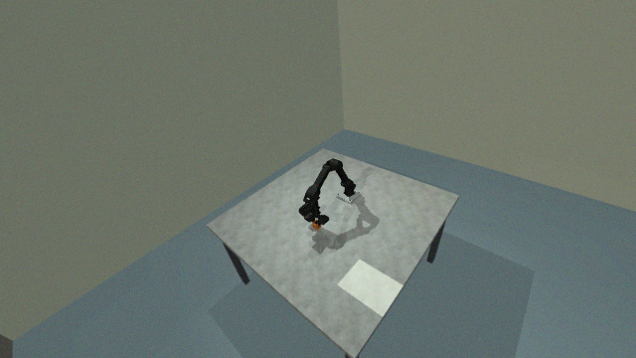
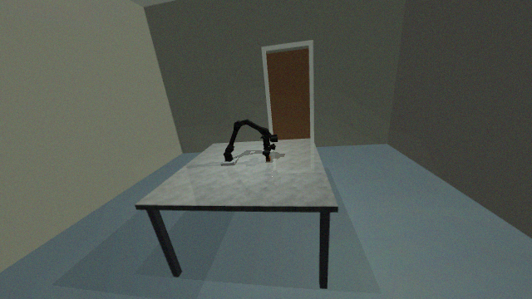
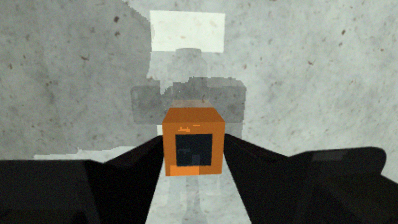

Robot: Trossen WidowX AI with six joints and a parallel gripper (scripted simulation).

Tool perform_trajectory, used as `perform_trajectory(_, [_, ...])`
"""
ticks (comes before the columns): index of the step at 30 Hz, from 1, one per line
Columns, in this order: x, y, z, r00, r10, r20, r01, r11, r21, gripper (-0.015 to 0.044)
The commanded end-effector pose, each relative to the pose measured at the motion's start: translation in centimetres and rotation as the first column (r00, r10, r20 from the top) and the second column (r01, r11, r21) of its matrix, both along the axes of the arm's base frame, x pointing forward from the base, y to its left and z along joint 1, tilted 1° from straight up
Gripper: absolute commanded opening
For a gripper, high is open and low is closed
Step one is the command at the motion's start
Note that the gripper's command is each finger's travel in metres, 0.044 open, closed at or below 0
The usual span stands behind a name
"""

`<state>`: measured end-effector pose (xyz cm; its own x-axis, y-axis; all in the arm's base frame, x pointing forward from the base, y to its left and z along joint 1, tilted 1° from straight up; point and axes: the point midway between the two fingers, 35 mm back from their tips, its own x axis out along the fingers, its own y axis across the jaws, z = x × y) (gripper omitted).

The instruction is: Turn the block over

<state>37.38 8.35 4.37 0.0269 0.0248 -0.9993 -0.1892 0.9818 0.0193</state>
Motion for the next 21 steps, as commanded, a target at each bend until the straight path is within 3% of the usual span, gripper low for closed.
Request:
perform_trajectory(1, [0.0, 0.0, 0.0, 1.0, -0.002, 0.002, 0.002, 1.0, -0.003, 0.0138])
perform_trajectory(15, [0.0, 0.0, 0.0, 1.0, -0.002, 0.002, 0.002, 1.0, -0.003, 0.0045])
perform_trajectory(17, [0.0, 0.0, 0.3, 1.0, -0.002, 0.002, 0.002, 1.0, -0.003, 0.0])
perform_trajectory(21, [0.0, -0.1, 2.6, 1.0, -0.002, 0.002, 0.002, 1.0, -0.003, 0.0])
